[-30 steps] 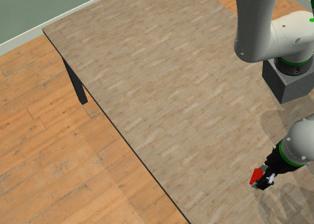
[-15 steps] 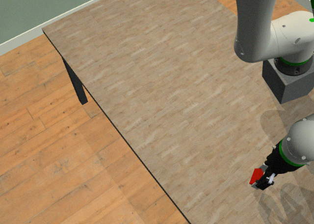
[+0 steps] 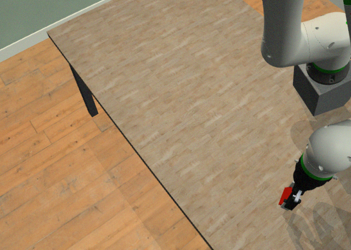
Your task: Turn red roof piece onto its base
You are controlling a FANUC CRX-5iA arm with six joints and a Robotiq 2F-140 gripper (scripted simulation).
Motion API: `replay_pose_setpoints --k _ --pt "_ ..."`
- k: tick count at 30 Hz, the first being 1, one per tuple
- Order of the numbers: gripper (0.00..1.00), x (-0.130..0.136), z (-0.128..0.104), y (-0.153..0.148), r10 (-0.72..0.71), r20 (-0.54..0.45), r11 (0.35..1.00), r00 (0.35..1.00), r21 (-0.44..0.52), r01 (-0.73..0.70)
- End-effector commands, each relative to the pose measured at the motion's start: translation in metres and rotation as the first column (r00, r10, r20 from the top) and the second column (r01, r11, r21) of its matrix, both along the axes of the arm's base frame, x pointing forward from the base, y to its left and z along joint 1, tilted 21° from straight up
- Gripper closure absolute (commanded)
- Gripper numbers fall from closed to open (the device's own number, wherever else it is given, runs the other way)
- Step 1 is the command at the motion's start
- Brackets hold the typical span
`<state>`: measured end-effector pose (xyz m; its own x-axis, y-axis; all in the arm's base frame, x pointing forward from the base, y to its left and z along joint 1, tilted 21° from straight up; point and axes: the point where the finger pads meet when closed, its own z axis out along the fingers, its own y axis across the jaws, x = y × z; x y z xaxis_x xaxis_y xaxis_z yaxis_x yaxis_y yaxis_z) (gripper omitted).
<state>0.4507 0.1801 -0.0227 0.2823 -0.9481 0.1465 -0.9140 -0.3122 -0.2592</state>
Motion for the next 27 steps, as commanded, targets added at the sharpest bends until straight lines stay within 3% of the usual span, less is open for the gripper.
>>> replay_pose_setpoints --k 1,6,20,27 --pt "0.59 0.001 0.001 0.0 0.039 -0.044 0.993 0.998 0.114 -0.034" --pt "0.59 0.003 0.003 0.001 0.053 -0.042 0.987 0.998 0.155 -0.046" --pt "0.59 0.004 0.003 -0.002 0.054 -0.044 0.986 0.998 0.159 -0.046" --pt "0.59 0.001 -0.002 -0.013 0.068 -0.088 0.976 0.994 0.214 -0.048"
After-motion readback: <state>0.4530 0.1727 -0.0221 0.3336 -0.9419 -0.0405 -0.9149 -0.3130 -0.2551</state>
